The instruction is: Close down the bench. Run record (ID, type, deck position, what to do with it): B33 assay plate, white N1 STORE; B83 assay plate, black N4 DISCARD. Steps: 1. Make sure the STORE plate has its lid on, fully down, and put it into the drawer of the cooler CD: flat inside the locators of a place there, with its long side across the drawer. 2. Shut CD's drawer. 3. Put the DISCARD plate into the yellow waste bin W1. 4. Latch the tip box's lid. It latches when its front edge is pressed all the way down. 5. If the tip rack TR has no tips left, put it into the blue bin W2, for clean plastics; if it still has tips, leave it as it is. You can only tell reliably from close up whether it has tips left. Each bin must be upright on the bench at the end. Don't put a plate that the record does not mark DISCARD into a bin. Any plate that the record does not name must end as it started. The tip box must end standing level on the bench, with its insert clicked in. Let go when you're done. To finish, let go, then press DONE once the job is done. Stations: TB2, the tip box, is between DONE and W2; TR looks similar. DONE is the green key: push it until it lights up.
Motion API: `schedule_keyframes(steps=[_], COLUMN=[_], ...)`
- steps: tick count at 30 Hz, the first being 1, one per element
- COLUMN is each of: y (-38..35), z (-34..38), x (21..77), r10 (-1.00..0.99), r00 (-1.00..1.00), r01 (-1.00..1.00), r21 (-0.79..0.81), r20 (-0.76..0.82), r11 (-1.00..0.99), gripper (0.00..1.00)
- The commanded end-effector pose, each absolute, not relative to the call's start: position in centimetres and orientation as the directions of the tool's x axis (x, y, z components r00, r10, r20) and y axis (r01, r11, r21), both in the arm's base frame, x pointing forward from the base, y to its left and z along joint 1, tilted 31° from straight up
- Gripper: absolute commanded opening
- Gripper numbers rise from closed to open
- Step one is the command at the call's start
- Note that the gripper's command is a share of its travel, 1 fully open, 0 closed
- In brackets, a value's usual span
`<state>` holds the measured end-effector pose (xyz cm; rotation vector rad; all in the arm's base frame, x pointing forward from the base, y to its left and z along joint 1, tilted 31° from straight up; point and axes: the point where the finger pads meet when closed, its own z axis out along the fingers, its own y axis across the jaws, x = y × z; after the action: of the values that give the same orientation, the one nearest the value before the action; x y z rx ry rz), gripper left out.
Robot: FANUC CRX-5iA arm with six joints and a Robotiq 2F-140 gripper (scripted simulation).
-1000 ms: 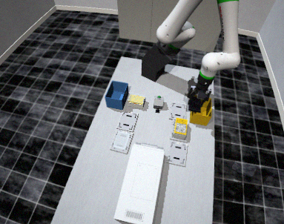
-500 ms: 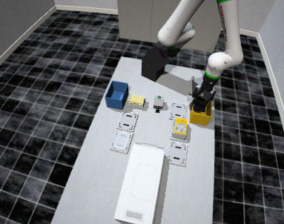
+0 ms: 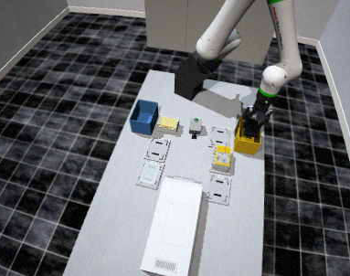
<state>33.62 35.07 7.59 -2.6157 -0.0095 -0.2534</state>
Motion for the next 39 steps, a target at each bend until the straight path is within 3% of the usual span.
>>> schedule_keyframes(steps=[1,39], y=[35.1,36.5], z=[7.7,5.3], x=[33.7,34.1], r10=[-0.041,-0.041], r00=[0.982,0.982], r01=[0.054,0.054], r21=[-0.489,-0.489], r20=[0.183,0.183], r11=[-0.871,-0.871], gripper=[0.10,0.10])
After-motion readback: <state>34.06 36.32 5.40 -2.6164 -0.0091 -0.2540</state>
